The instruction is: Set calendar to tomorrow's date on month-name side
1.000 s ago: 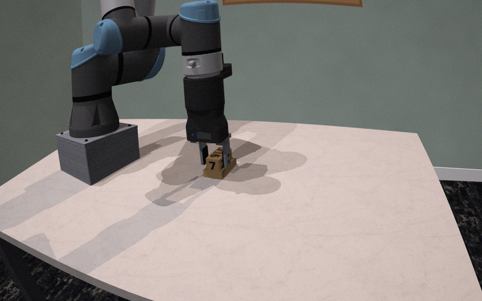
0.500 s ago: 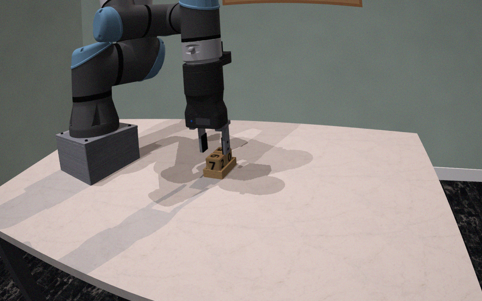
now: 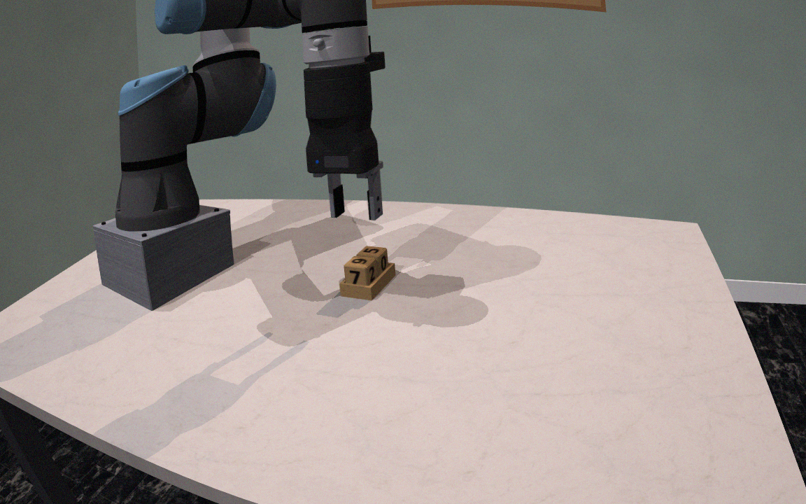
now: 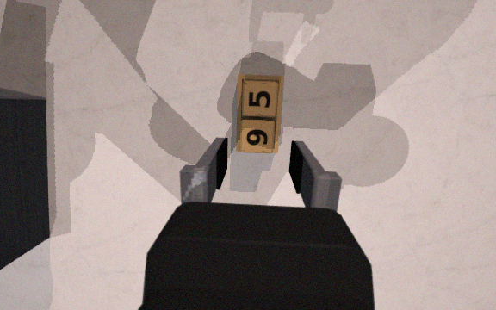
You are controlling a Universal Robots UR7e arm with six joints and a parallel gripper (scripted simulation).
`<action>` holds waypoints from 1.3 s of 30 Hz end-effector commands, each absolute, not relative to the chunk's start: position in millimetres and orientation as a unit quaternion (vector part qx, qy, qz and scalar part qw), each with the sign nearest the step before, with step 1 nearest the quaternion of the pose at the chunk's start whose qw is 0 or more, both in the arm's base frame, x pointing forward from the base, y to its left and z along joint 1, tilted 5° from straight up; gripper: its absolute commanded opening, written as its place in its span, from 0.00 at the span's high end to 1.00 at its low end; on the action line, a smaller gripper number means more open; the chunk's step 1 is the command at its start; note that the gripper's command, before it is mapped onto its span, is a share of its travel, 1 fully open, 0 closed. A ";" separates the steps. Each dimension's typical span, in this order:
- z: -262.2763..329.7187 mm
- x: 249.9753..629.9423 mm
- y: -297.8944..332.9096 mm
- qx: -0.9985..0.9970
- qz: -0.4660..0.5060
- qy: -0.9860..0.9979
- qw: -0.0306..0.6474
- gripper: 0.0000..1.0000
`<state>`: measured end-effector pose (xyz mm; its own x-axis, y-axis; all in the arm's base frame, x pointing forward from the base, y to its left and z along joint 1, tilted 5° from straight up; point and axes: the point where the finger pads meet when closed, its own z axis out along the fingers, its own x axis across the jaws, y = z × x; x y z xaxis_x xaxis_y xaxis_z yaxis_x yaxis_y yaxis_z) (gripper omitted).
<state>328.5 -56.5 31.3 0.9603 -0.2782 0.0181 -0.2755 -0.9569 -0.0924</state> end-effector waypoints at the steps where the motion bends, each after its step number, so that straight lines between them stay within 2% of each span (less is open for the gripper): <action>1: 43.0 327.4 -57.5 -0.989 -0.015 0.140 0.045 0.13; 6: 44.7 327.4 -57.6 -0.989 -0.015 0.140 0.045 0.13; 7: 44.7 327.4 -57.6 -0.989 -0.015 0.140 0.045 0.00; 31: 45.2 327.3 -57.7 -0.989 -0.015 0.140 0.045 0.00; 39: 62.0 326.6 -59.1 -0.989 -0.015 0.140 0.045 0.00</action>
<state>326.6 -57.8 50.9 0.9604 -0.2782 0.0150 -0.2756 -0.9567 -0.0941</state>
